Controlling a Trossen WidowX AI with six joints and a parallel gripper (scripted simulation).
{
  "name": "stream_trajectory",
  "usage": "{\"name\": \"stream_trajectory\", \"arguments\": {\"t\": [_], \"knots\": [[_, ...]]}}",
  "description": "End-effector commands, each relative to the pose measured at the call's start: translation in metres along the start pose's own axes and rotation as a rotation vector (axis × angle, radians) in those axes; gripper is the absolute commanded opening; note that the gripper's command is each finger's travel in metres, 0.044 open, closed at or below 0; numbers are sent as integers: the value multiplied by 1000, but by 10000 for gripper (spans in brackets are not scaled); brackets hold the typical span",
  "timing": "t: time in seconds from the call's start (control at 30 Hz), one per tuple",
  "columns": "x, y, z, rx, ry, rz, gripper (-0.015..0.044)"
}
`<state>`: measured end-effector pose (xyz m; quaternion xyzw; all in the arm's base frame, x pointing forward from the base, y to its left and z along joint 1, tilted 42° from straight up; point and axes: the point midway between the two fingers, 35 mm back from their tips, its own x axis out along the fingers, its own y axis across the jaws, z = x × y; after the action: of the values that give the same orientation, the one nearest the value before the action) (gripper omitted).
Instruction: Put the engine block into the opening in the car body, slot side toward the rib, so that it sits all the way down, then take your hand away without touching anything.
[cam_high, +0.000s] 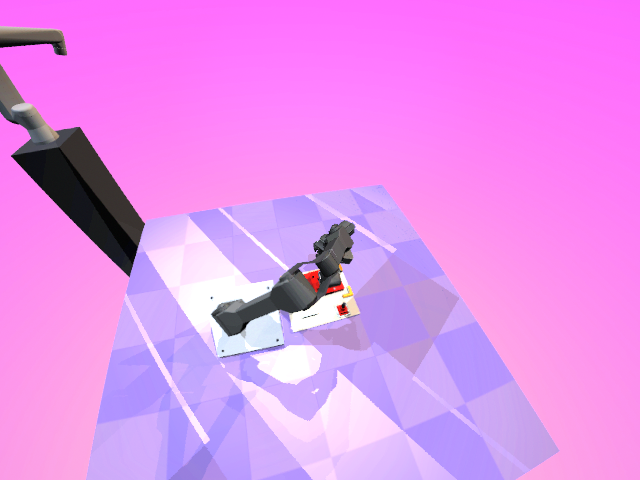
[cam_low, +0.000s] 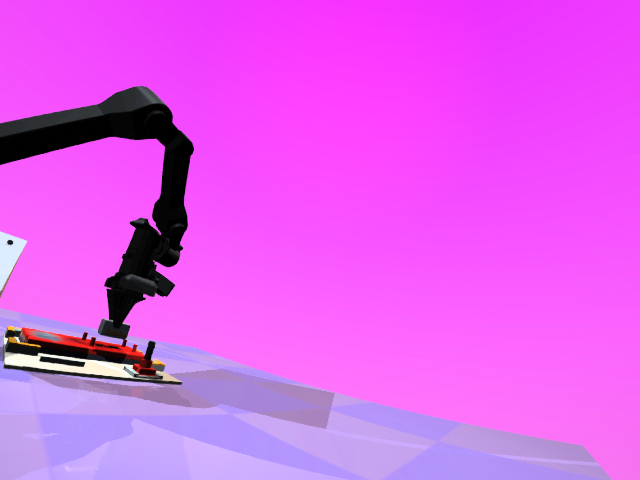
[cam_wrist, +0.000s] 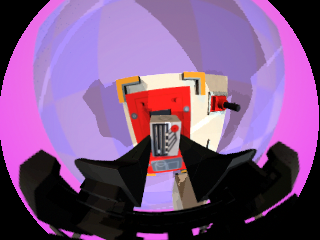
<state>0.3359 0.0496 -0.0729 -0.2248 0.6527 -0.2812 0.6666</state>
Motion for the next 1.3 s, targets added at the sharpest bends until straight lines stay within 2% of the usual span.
{"name": "stream_trajectory", "arguments": {"t": [0.0,0.27,0.7,0.87,1.27], "knots": [[-1,1,0,-86,-2,3,158],[-1,1,0,-295,-2,3,158],[-1,1,1,23,-1,3,158],[-1,1,1,35,-1,3,158],[-1,1,0,-276,-2,3,158]]}}
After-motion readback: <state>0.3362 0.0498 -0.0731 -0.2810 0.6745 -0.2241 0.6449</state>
